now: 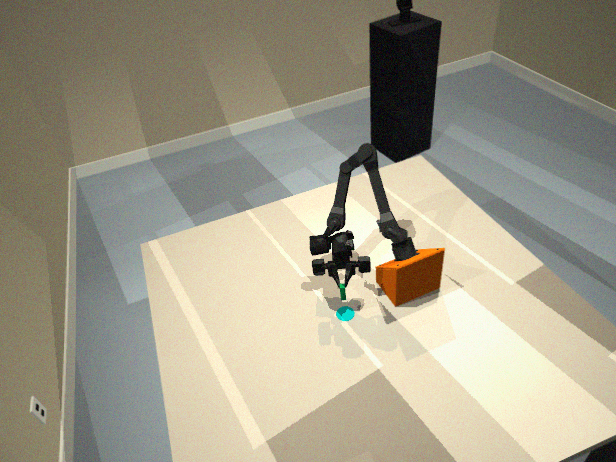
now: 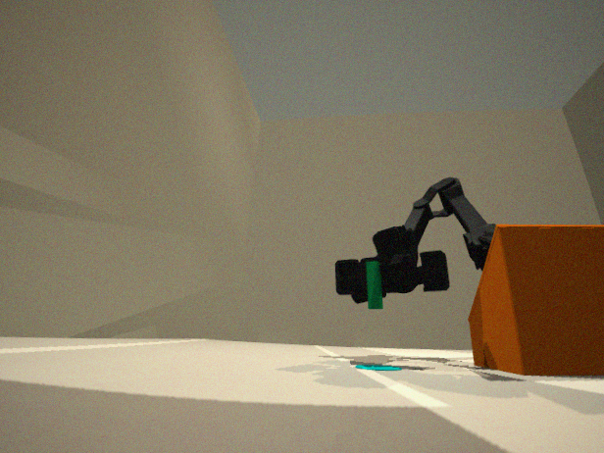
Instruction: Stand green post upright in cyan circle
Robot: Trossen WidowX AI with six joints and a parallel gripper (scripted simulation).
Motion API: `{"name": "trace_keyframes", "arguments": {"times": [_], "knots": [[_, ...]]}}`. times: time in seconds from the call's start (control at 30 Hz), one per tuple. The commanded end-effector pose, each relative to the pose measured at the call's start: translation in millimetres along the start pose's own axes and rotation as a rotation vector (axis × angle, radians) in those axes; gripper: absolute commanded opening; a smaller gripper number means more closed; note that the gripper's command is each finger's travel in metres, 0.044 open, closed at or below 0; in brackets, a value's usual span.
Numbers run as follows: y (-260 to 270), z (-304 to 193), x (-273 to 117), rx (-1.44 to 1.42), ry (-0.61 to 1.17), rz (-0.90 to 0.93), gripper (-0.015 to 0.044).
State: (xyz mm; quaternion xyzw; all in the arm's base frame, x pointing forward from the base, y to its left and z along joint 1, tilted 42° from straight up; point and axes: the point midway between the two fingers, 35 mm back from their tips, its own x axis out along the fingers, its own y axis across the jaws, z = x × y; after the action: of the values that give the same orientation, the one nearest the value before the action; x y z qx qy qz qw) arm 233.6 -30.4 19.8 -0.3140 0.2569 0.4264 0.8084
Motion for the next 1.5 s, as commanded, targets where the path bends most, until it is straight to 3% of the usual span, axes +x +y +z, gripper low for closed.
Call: {"name": "trace_keyframes", "arguments": {"times": [0.0,0.7,1.13,1.47], "knots": [[-2.6,-11.5,1.1,-0.003,-0.004,-0.003,0.0022],[2.2,-67.0,8.9,-0.042,0.037,0.011,0.0022],[2.1,-67.9,9.2,-0.046,0.041,0.013,0.0022],[2.1,-67.9,9.2,-0.046,0.041,0.013,0.0285]]}}
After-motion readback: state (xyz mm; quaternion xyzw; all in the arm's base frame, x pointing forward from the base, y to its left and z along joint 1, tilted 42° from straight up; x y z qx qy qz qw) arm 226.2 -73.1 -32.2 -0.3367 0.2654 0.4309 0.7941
